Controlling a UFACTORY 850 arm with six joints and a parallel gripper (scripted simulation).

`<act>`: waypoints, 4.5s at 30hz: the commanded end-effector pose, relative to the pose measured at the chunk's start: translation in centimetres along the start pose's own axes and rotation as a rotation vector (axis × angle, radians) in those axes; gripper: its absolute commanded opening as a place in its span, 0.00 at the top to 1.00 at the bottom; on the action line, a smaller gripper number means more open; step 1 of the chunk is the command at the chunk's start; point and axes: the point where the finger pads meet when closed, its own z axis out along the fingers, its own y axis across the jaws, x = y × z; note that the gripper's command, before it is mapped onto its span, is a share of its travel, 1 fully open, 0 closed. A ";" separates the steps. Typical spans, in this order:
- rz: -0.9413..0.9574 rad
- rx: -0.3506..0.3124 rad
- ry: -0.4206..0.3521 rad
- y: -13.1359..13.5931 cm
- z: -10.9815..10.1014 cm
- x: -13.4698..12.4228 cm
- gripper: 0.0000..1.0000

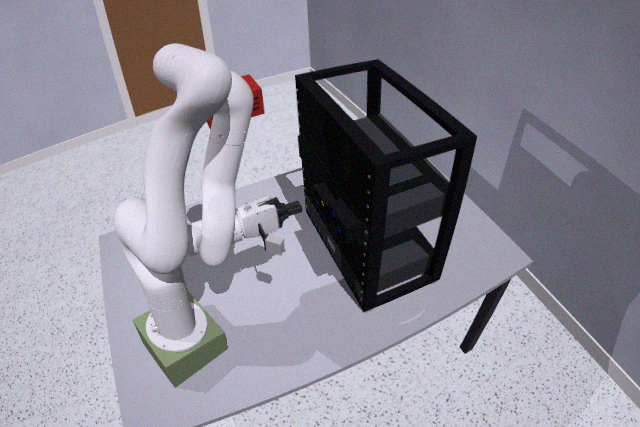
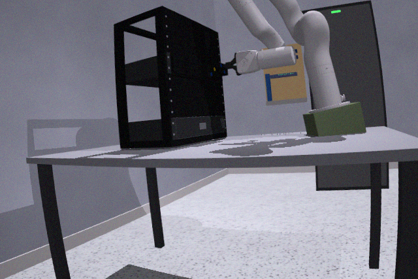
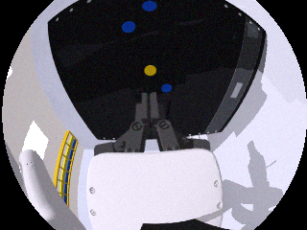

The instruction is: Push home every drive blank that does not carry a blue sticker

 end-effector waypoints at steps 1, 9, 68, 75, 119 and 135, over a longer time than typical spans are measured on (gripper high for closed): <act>0.000 0.001 0.003 0.0 0.1 -0.1 1.00; 0.000 0.001 0.003 0.0 3.2 -0.1 1.00; 0.000 0.001 0.003 0.0 7.4 -0.1 1.00; 0.000 0.001 0.003 0.0 8.2 -0.1 1.00; 0.000 0.001 0.003 0.0 8.9 -0.1 1.00; 0.000 0.001 0.003 0.0 9.2 0.0 1.00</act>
